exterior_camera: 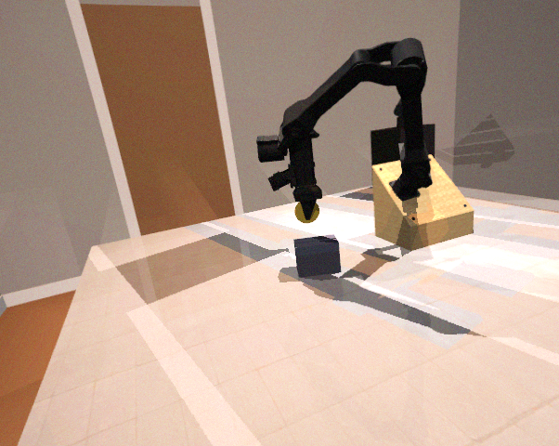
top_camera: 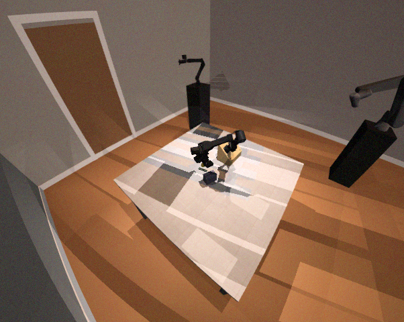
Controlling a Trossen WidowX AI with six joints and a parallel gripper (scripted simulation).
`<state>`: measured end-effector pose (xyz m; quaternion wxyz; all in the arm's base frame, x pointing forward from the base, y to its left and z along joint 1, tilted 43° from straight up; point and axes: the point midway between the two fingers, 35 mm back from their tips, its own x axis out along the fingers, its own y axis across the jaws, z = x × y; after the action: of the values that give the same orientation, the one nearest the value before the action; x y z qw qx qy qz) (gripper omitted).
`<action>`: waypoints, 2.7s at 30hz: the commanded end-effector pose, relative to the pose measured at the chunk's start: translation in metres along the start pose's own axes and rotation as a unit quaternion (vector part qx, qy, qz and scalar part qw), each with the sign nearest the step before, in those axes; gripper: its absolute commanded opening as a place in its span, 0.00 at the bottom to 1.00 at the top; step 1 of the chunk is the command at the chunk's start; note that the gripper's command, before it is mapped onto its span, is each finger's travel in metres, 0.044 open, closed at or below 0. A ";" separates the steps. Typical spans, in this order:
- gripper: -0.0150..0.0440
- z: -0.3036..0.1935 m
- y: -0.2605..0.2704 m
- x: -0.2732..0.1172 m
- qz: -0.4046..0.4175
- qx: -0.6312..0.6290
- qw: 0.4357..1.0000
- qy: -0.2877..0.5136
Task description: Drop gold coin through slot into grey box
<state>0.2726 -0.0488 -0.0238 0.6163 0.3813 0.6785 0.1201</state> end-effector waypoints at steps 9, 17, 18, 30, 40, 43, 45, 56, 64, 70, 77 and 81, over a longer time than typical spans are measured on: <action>0.25 0.001 0.031 -0.001 0.003 0.000 1.000 -0.002; 0.25 -0.001 0.052 -0.001 0.005 -0.002 1.000 -0.002; 0.25 -0.001 0.054 -0.001 0.006 -0.002 1.000 -0.002; 0.25 -0.006 0.081 0.000 0.010 -0.004 1.000 -0.001; 0.25 -0.005 0.075 0.000 0.007 -0.005 1.000 0.000; 0.25 -0.005 0.075 0.000 0.007 -0.005 1.000 0.000; 0.25 -0.005 0.077 0.000 0.007 -0.005 1.000 0.000; 0.26 -0.006 0.082 -0.001 0.006 -0.002 1.000 0.000; 0.25 -0.005 0.081 0.000 0.006 -0.004 1.000 0.000; 0.25 -0.006 0.081 0.003 0.006 -0.003 1.000 0.000; 0.25 -0.008 0.081 0.007 0.006 0.000 1.000 0.000; 0.25 -0.008 0.081 0.009 0.006 0.000 1.000 0.000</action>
<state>0.2969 0.0127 0.0244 0.6181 0.3823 0.6755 0.1239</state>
